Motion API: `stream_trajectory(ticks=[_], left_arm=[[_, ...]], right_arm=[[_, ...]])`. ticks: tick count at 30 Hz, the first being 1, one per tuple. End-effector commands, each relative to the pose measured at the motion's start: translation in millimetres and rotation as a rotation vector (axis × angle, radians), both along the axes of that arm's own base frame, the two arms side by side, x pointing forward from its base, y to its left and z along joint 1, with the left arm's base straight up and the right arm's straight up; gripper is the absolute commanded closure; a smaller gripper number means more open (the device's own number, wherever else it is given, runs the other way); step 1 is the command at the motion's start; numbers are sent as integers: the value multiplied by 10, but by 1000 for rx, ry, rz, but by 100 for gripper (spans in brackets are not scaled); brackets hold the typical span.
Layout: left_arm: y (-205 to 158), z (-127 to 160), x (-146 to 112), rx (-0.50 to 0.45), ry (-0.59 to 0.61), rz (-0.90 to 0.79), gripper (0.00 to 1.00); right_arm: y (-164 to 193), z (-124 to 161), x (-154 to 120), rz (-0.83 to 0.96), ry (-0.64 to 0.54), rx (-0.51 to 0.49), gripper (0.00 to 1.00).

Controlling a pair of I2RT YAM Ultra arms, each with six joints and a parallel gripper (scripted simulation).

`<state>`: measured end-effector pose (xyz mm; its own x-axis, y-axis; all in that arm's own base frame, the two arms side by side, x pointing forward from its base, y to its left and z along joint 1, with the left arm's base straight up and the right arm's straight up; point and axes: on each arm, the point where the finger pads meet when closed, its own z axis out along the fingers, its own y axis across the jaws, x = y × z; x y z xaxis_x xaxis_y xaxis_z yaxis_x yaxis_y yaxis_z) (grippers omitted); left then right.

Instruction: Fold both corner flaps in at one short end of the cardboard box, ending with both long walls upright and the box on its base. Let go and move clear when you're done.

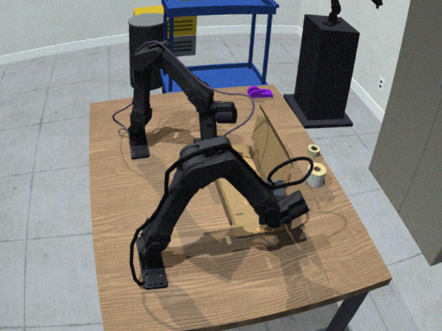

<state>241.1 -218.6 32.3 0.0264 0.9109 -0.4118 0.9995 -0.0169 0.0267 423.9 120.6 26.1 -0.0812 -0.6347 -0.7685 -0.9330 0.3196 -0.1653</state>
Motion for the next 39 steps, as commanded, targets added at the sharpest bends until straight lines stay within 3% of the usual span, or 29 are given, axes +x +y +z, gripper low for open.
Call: stream_trajectory(ticks=[1,39], left_arm=[[9,63,-17,-13,-17,-5,97],[23,53,-36,-8,-9,-1,97]], right_arm=[[-24,100,-5,-15,-19,-1,93],[158,99,-166,-875,-11,8,93]])
